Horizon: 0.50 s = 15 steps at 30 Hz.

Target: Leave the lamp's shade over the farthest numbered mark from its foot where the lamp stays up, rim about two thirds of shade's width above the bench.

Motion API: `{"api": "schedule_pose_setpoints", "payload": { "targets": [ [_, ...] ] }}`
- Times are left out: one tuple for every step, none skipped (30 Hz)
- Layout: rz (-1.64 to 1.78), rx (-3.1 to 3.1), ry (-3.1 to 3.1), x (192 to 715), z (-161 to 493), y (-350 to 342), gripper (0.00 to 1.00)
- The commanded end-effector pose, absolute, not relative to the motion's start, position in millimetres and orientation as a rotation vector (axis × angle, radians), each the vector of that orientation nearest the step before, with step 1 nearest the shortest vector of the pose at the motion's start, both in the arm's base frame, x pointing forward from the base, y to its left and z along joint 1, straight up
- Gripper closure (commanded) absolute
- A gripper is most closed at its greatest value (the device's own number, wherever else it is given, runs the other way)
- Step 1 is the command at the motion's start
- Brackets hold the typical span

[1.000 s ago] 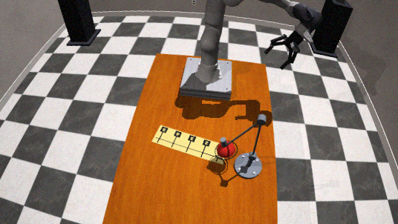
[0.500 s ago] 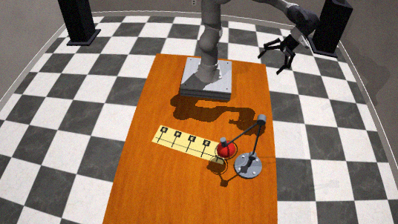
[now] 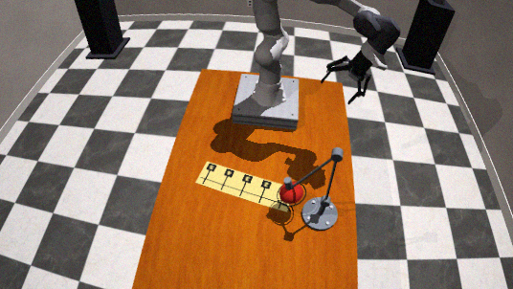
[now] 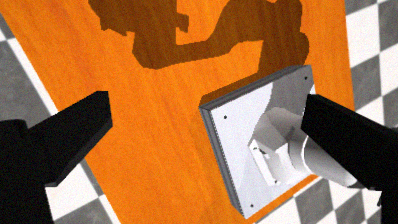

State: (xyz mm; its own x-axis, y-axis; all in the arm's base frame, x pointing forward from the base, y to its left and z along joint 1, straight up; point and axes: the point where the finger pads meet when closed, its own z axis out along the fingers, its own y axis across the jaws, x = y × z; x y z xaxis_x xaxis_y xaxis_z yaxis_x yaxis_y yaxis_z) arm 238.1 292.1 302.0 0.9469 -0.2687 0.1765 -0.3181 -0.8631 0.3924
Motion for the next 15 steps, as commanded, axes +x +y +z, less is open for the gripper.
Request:
{"api": "schedule_pose_setpoints", "payload": {
  "targets": [
    [0.133, 2.723, -0.520, 250.1, 297.3, 287.4, 0.00],
    [0.122, 2.728, -0.543, 253.3, 296.2, 283.5, 0.00],
    [0.111, 2.733, -0.567, 256.5, 295.1, 279.6, 0.00],
    [0.100, 2.739, -0.590, 259.7, 294.0, 275.7, 0.00],
    [0.100, 2.739, -0.590, 259.7, 294.0, 275.7, 0.00],
    [0.100, 2.739, -0.590, 259.7, 294.0, 275.7, 0.00],
    [0.089, 2.744, -0.614, 261.8, 292.1, 271.5, 0.00],
    [0.077, 2.749, -0.639, 263.9, 290.1, 267.4, 0.00],
    [0.066, 2.754, -0.663, 266.0, 288.1, 263.2, 0.00],
    [0.055, 2.759, -0.687, 268.1, 286.1, 259.0, 0.00],
    [0.044, 2.763, -0.711, 270.2, 284.2, 254.9, 0.00],
    [0.032, 2.767, -0.736, 272.3, 282.2, 250.7, 0.00],
    [0.021, 2.771, -0.760, 274.4, 280.2, 246.5, 0.00],
    [0.009, 2.775, -0.785, 276.5, 278.3, 242.4, 0.00],
    [-0.002, 2.778, -0.810, 278.6, 276.3, 238.2, 0.00]
  ]
}}
